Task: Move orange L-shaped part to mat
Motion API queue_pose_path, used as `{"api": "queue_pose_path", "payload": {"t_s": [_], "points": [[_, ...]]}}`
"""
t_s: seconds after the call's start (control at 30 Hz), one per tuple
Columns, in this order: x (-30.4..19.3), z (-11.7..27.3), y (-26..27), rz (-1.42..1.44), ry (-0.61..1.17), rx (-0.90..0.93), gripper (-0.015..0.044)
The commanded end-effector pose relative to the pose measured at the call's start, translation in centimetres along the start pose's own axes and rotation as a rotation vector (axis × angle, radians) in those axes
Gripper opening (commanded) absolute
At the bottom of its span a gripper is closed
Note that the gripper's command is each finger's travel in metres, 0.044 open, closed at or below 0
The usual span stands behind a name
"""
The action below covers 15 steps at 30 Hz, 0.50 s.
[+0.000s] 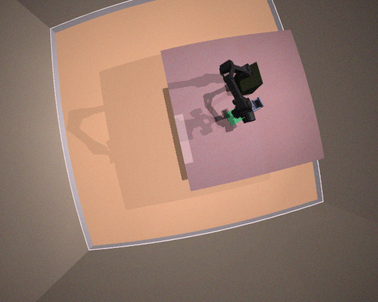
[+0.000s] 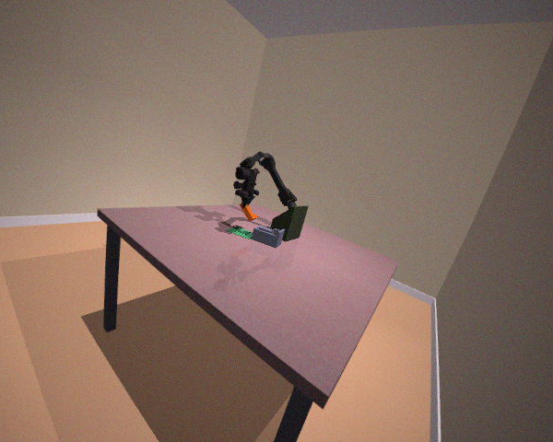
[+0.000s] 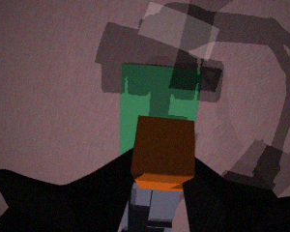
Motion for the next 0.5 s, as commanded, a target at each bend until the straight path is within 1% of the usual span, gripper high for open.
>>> {"api": "queue_pose_path", "payload": {"t_s": [0.0,0.47], "points": [[0.1,-0.4,0.0,0.0,-0.004,0.001,0.0],[0.2,-2.6,0.0,0.0,-0.005,0.0,0.0]]}}
Point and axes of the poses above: the point midway between the two fingers, 35 mm back from their tips, its own z axis back along the fingers, its own y axis across the jaws, x = y × z, the point moved 5 cm from there along z, back along the fingers, and after that the axes turned 11 degrees about z, right-handed, at the moved point
